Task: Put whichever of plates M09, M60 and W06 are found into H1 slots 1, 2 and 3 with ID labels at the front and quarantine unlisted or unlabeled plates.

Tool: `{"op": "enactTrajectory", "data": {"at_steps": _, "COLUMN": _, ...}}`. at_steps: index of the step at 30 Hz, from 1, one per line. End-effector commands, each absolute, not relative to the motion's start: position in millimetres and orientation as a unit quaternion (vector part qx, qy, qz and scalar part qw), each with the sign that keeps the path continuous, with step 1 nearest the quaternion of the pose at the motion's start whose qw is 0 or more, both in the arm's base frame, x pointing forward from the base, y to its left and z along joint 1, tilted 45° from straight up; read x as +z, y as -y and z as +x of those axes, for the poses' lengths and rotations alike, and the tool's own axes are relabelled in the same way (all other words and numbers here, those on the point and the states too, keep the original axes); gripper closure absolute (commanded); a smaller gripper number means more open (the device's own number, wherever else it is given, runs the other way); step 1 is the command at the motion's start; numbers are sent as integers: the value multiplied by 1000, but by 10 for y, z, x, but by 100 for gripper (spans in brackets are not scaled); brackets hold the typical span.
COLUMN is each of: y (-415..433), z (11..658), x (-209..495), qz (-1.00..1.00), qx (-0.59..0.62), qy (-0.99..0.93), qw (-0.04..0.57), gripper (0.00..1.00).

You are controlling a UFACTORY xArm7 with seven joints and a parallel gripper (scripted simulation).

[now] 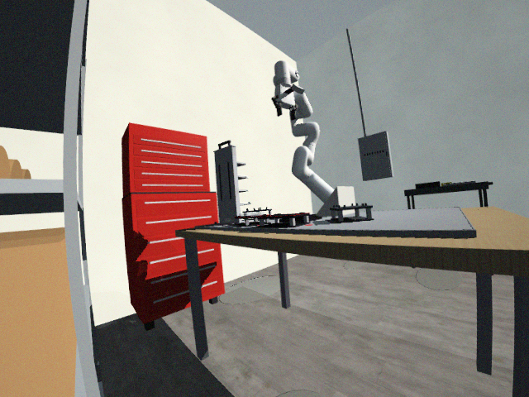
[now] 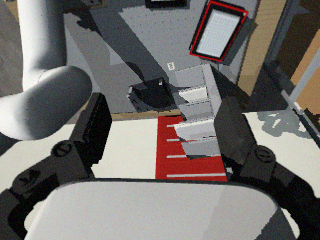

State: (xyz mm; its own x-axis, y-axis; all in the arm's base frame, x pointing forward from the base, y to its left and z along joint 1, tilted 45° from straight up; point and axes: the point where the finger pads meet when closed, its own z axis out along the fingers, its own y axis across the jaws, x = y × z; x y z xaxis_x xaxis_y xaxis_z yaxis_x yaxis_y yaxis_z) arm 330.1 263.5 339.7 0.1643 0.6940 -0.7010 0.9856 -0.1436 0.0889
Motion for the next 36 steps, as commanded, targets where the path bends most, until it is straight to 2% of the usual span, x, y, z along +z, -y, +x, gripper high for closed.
{"op": "enactTrajectory", "data": {"at_steps": 1, "y": -2561, "z": 3314, "x": 3490, "qz": 732, "qx": -248, "qy": -565, "qw": 290, "gripper": 0}}
{"op": "enactTrajectory", "data": {"at_steps": 16, "y": -2047, "z": 3358, "x": 3998, "qz": 849, "qx": -169, "qy": -366, "qw": 343, "gripper": 0}}
{"op": "enactTrajectory", "data": {"at_steps": 36, "y": -1495, "z": 3202, "x": 4556, "qz": 915, "qx": -73, "qy": -130, "qw": 375, "gripper": 0}}
